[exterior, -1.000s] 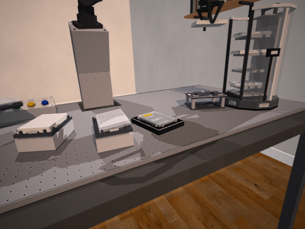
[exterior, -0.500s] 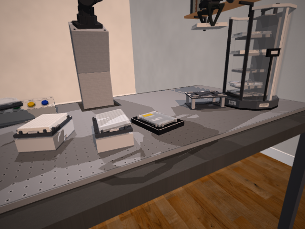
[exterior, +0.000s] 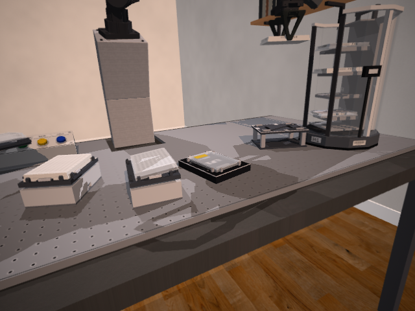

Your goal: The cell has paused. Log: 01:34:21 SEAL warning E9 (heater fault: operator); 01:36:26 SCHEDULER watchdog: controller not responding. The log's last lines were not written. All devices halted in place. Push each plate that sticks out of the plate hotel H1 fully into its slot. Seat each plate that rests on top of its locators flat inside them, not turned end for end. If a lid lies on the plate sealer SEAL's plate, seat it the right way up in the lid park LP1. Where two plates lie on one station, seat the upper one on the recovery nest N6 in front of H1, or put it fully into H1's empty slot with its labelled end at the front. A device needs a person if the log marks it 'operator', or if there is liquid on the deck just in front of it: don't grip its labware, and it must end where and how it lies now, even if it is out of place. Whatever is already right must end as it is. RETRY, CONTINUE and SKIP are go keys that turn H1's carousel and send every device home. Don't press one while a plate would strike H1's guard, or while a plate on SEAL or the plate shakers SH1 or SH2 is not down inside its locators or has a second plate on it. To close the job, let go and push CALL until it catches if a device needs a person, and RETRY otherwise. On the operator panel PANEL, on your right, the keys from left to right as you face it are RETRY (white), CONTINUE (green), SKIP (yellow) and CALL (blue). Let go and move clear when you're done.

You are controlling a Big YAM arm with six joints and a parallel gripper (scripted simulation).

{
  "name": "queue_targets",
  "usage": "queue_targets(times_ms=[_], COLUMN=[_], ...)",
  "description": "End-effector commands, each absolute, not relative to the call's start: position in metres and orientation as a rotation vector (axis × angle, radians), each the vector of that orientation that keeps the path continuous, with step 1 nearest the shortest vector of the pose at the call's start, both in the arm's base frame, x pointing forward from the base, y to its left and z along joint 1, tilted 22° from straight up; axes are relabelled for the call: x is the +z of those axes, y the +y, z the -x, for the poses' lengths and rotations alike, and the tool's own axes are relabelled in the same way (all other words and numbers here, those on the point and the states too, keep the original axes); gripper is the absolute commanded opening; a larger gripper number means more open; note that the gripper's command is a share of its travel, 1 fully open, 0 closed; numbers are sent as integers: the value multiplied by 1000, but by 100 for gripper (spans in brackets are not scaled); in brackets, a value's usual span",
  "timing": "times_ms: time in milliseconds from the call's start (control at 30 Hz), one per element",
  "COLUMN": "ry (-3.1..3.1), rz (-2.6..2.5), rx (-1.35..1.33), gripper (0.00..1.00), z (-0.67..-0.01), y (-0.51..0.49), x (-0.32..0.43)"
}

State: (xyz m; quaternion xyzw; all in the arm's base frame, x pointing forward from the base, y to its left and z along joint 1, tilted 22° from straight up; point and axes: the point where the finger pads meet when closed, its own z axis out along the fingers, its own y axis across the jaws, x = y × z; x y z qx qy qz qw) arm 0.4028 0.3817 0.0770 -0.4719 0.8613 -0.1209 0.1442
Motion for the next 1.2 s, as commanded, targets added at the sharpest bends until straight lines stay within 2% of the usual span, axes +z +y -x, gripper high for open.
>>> queue_targets(times_ms=[0, 1167], ry=[2465, 2476], rz=[1384, 1382], rx=[-341, -348], gripper=[84, 84], z=[-400, -413], y=[387, 381], x=[73, 39])
